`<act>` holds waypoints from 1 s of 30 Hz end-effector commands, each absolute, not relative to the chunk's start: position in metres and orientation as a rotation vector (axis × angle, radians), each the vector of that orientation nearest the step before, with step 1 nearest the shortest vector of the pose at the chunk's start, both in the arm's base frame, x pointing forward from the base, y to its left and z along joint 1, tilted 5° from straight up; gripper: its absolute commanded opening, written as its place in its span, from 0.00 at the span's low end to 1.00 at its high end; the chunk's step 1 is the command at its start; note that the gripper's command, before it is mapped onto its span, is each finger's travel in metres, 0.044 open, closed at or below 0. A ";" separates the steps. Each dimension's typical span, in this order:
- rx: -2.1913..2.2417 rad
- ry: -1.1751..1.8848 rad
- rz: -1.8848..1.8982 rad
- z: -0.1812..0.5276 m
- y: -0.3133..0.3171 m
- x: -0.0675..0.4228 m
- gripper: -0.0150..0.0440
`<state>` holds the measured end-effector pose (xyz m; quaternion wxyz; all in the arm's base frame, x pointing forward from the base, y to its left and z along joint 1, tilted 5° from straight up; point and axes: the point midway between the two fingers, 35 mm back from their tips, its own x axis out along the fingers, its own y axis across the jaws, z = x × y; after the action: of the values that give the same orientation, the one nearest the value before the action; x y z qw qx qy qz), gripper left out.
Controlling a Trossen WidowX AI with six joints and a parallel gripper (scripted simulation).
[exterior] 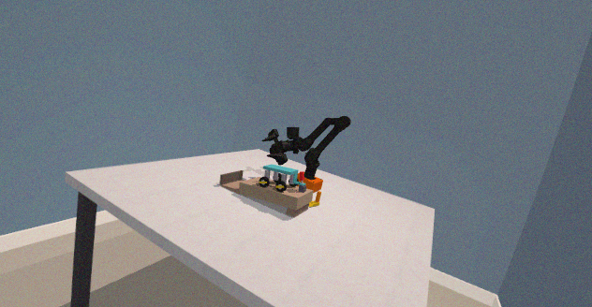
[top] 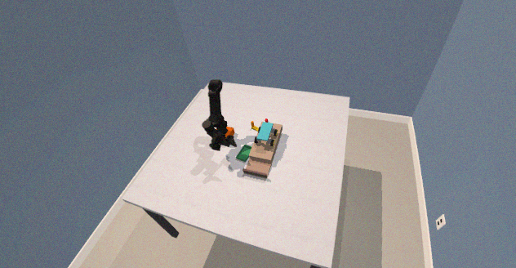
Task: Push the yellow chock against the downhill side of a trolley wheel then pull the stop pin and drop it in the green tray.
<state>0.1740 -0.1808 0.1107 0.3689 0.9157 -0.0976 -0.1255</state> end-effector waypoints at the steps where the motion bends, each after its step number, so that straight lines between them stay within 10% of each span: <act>1: 2.349 -0.249 -0.322 0.111 -0.181 0.174 0.89; 8: 2.232 -0.159 -0.338 0.112 -0.179 0.190 0.58; 30: 1.612 0.247 -0.302 0.121 -0.142 0.263 0.58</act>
<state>0.2509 -0.1483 0.1177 0.6380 0.7527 0.0842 -0.1388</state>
